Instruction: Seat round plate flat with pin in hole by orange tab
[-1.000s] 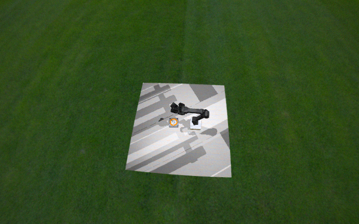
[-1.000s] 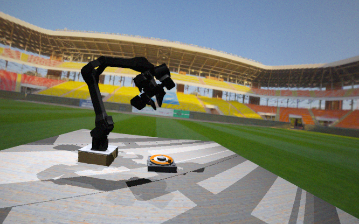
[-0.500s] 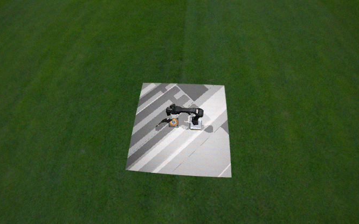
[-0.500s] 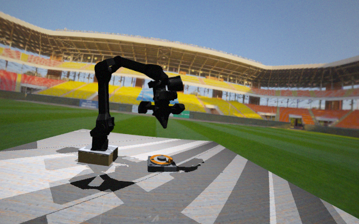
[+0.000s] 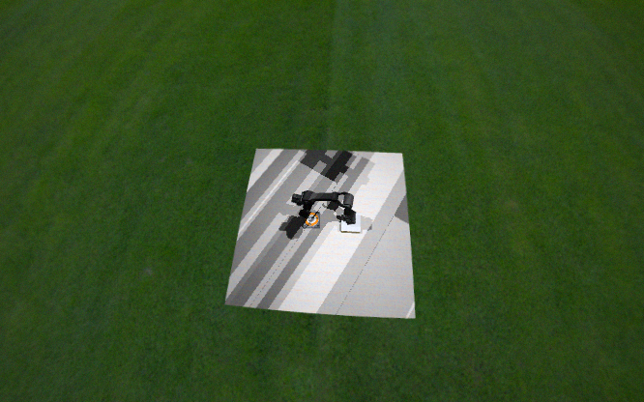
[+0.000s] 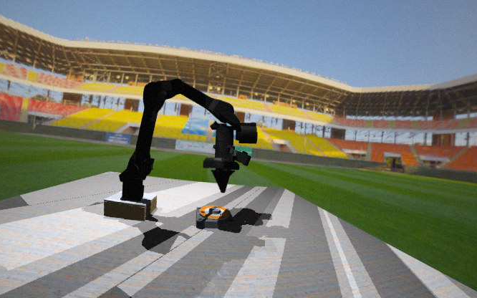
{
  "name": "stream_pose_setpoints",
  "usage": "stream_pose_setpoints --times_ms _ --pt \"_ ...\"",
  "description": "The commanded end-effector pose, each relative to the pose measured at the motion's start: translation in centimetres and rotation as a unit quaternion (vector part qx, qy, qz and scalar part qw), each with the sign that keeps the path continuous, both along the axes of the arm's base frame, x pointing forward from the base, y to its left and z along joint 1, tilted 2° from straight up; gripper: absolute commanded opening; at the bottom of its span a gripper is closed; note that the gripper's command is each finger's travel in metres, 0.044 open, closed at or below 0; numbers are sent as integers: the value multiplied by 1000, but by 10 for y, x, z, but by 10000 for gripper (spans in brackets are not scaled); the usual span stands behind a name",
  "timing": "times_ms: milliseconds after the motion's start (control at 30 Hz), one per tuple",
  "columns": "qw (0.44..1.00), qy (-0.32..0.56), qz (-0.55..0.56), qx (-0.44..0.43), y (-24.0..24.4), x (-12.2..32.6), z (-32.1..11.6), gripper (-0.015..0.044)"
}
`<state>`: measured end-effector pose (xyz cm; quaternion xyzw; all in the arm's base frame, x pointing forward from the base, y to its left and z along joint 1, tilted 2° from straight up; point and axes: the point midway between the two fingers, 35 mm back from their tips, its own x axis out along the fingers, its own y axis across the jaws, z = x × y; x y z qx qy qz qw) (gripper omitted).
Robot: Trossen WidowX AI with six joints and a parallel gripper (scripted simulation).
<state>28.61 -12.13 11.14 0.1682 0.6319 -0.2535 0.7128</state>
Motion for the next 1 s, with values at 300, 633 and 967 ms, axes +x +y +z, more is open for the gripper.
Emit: stream_pose_setpoints --times_ms 300,633,967 --pt "977 28 199 68 9 15 -31 0" --pt "977 28 199 68 9 15 -72 0" --pt "977 28 199 68 11 18 -79 0"
